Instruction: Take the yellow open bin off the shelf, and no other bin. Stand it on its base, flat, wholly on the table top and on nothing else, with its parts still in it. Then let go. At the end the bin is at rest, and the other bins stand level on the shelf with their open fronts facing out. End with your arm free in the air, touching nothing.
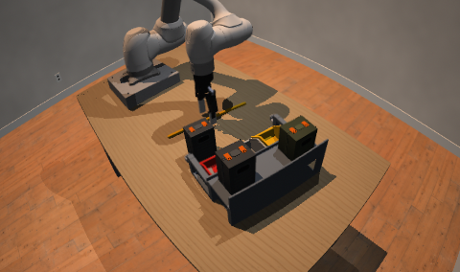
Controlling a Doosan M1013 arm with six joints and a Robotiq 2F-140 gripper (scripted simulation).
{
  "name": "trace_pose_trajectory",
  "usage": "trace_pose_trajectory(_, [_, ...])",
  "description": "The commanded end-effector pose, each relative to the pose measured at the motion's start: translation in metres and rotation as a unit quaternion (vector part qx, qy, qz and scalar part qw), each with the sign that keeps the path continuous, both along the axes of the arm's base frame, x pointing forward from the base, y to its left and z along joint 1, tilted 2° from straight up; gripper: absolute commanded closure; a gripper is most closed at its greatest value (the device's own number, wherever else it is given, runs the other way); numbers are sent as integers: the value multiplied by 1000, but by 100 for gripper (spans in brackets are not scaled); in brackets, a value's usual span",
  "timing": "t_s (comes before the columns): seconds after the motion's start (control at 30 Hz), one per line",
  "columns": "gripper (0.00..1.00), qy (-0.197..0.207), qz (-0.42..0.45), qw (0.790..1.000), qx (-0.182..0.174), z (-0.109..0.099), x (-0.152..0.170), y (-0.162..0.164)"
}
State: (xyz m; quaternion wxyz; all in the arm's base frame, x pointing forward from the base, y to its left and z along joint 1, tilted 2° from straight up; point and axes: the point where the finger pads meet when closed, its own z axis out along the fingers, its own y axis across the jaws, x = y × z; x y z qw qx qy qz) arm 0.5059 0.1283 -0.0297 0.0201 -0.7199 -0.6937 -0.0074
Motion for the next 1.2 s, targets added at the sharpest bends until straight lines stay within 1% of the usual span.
trace_pose_trajectory(0.0, [43,0,0,1000,0,0,0,0])
trace_pose_trajectory(0.2, [43,0,0,1000,0,0,0,0])
trace_pose_trajectory(0.37, [43,0,0,1000,0,50,1,-2])
trace_pose_trajectory(0.77, [43,0,0,1000,0,50,1,-2])
trace_pose_trajectory(0.93, [43,0,0,1000,0,105,2,-4])
trace_pose_trajectory(1.17, [43,0,0,1000,0,105,2,-4])
